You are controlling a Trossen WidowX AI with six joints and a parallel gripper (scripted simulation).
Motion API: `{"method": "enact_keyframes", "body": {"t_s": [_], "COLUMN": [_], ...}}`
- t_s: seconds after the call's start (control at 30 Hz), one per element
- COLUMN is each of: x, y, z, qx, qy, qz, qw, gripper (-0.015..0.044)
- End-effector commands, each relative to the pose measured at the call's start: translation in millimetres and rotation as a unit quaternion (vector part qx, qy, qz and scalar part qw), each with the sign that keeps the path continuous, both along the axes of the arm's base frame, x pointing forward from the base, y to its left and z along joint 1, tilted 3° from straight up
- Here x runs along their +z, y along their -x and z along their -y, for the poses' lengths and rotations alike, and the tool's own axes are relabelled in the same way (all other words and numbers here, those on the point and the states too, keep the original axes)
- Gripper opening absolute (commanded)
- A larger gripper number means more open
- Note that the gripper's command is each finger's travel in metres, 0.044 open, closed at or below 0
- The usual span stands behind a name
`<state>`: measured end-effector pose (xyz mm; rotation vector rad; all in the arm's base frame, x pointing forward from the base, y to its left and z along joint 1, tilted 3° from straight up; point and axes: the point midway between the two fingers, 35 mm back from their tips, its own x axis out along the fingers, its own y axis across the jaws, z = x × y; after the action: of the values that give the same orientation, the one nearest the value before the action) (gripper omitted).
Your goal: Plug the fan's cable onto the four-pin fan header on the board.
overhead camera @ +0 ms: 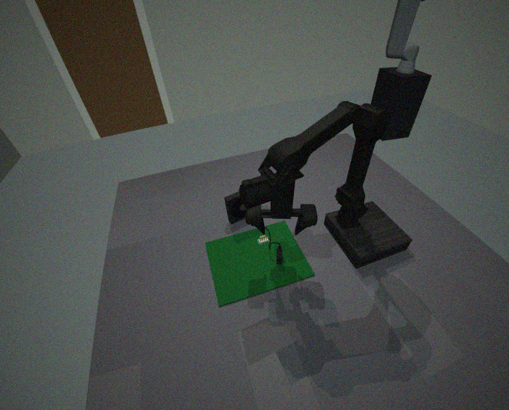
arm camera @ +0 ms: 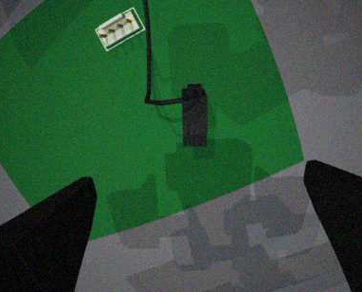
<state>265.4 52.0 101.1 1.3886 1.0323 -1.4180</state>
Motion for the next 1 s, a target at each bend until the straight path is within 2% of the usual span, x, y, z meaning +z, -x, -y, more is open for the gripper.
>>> {"method": "enact_keyframes", "body": {"t_s": [0.0, 0.17, 0.37, 0.97], "x": [-1, -9, -63, -84], "y": [2, 1, 2, 2], "z": [2, 2, 4, 4], "qx": [-0.023, -0.023, -0.023, -0.023], "qy": [-0.003, -0.003, -0.003, -0.003], "qz": [-0.007, -0.007, -0.008, -0.008], "qw": [1.000, 1.000, 1.000, 1.000], "gripper": [0.0440, 0.0440, 0.0440, 0.0440]}}
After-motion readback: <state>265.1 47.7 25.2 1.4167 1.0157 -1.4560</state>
